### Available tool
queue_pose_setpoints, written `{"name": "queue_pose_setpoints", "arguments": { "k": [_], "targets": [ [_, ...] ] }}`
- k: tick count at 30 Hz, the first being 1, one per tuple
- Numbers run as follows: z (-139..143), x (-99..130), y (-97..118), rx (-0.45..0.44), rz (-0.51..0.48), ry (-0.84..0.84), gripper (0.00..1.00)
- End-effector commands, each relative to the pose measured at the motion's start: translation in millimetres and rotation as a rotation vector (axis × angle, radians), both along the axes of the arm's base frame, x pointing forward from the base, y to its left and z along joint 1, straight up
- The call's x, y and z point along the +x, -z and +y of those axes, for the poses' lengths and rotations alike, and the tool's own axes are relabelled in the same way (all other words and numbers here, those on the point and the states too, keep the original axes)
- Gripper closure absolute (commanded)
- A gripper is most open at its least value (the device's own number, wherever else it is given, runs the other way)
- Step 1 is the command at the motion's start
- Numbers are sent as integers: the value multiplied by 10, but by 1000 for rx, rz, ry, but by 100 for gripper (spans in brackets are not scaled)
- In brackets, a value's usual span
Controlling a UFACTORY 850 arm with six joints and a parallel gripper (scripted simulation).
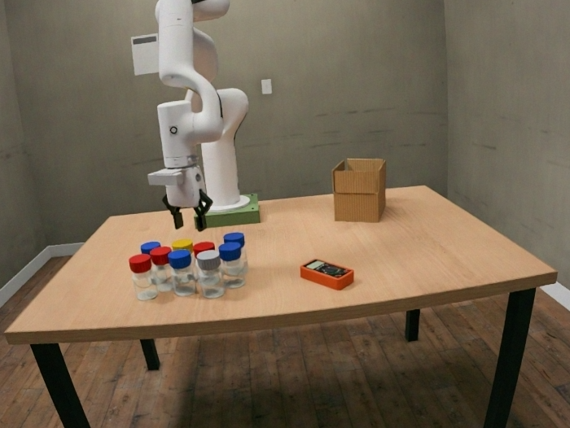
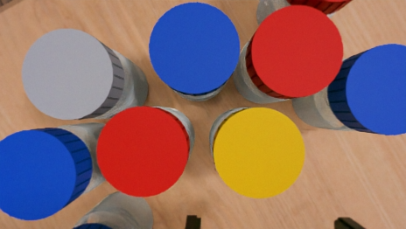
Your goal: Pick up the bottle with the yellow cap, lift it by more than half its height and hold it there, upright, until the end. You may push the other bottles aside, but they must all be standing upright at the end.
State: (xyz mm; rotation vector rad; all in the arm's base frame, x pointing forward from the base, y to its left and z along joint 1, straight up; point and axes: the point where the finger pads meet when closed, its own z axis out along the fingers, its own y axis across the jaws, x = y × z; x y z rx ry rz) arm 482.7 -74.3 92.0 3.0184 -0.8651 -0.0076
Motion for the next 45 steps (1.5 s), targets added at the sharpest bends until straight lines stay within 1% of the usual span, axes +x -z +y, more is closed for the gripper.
{"name": "queue_pose_setpoints", "arguments": {
  "k": [1,3,4,17,18,20,21,26,35,45],
  "targets": [
    [-2,11,115,0,-2,0,21],
    [-2,11,115,0,-2,0,21],
    [-2,11,168,0,-2,0,21],
    [-2,11,513,0,-2,0,21],
    [-3,11,566,0,-2,0,21],
    [-3,11,566,0,-2,0,21],
    [-3,11,616,0,-2,0,21],
    [-3,11,714,0,-2,0,21],
    [-3,11,792,0,-2,0,21],
    [-14,28,770,0,-2,0,21]
  ]
}}
